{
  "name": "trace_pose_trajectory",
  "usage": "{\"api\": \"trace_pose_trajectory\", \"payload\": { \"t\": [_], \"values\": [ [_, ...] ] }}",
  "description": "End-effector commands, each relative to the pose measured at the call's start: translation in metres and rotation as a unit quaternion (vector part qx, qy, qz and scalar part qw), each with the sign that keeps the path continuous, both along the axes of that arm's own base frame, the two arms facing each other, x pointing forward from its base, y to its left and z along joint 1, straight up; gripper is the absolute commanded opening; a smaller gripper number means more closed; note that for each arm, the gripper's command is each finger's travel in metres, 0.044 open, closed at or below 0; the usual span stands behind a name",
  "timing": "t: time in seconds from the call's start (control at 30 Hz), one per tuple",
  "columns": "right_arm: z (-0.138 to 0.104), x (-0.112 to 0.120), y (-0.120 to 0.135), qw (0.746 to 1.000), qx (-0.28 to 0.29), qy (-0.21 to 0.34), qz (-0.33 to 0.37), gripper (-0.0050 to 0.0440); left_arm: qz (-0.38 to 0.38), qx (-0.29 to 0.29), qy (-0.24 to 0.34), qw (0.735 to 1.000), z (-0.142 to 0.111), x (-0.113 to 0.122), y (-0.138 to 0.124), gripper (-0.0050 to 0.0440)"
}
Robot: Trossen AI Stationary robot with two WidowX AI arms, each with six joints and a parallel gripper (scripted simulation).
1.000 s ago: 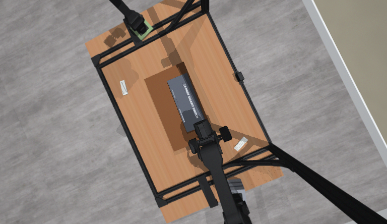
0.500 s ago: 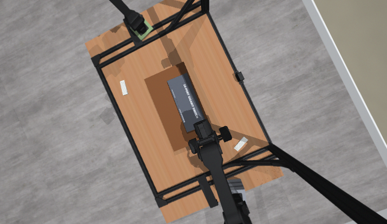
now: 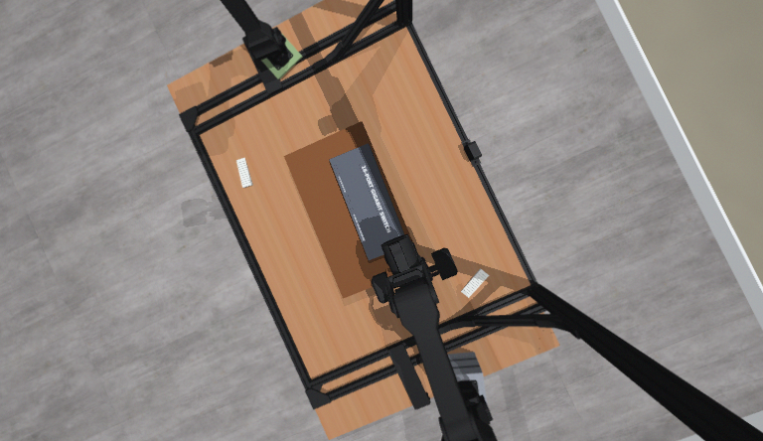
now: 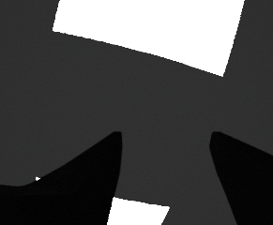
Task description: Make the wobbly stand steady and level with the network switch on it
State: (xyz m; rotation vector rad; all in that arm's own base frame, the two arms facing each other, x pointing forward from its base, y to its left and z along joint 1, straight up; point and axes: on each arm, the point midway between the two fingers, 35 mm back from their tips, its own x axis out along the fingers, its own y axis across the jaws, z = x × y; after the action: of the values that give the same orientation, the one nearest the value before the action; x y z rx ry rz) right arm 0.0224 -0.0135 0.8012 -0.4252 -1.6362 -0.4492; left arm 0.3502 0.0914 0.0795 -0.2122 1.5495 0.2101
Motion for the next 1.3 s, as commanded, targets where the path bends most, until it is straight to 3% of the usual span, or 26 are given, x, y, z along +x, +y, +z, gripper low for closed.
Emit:
{"api": "trace_pose_trajectory", "payload": {
  "t": [0.0, 0.13, 0.17, 0.5, 1.27],
  "values": [
    [0.0016, -0.0076, -0.0029, 0.990, -0.025, 0.002, -0.137, 0.0240, 0.000, 0.000, 0.000, 1.000, 0.0000, 0.0000, 0.0000, 0.0000],
    [0.0016, -0.0076, -0.0029, 0.990, -0.026, 0.002, -0.141, 0.0240, 0.000, 0.000, 0.000, 1.000, 0.0000, 0.0000, 0.0000, 0.0000],
    [0.0008, -0.0052, -0.0018, 0.996, -0.003, -0.004, -0.094, 0.0240, 0.000, 0.000, 0.000, 1.000, 0.0000, 0.0000, 0.0000, 0.0000],
    [0.0023, -0.0123, -0.0033, 0.971, -0.029, 0.002, -0.239, 0.0240, 0.000, 0.000, 0.000, 1.000, 0.0000, 0.0000, 0.0000, 0.0000],
    [0.0023, -0.0123, -0.0033, 0.971, -0.029, 0.002, -0.239, 0.0240, 0.000, 0.000, 0.000, 1.000, 0.0000, 0.0000, 0.0000, 0.0000]
  ]
}}
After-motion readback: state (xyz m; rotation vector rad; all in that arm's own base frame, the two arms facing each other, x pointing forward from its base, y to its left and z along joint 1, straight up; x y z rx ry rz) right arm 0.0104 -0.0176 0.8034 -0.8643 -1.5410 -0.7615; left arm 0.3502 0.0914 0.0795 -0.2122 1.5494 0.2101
